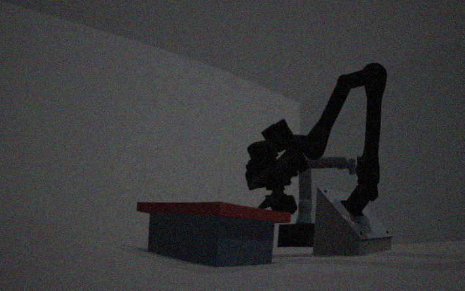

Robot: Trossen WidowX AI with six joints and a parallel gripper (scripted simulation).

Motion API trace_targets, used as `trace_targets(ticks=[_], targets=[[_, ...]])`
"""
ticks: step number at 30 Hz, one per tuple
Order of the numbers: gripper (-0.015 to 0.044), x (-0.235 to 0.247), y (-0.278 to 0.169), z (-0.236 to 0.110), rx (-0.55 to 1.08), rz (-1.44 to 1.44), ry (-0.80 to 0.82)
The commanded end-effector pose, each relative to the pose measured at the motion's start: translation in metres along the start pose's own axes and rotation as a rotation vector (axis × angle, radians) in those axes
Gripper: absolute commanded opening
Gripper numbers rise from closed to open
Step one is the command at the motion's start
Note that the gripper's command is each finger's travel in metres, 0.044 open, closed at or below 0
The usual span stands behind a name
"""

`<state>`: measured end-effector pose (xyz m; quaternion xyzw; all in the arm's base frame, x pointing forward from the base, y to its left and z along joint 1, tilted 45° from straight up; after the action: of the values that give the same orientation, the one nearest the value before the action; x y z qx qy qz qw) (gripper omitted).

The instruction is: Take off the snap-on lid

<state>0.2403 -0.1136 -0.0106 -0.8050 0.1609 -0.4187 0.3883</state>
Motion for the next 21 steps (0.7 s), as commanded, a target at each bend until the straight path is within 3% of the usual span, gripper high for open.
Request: trace_targets(ticks=[1, 21], targets=[[0.0235, -0.003, 0.0, 0.004, -0.004, 0.004, -0.004], [0.0235, -0.002, 0.003, 0.036, -0.013, 0.001, -0.017]])
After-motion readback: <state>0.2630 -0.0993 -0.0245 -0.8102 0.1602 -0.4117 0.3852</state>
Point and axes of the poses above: the point midway between the two fingers, 35 mm back from their tips, its own z axis out along the fingers, its own x axis across the jaws, y = z × x, the point moved 4 cm from there along -z, back along the fingers, and after that the axes turned 8 degrees about z, right-handed, at the moved point
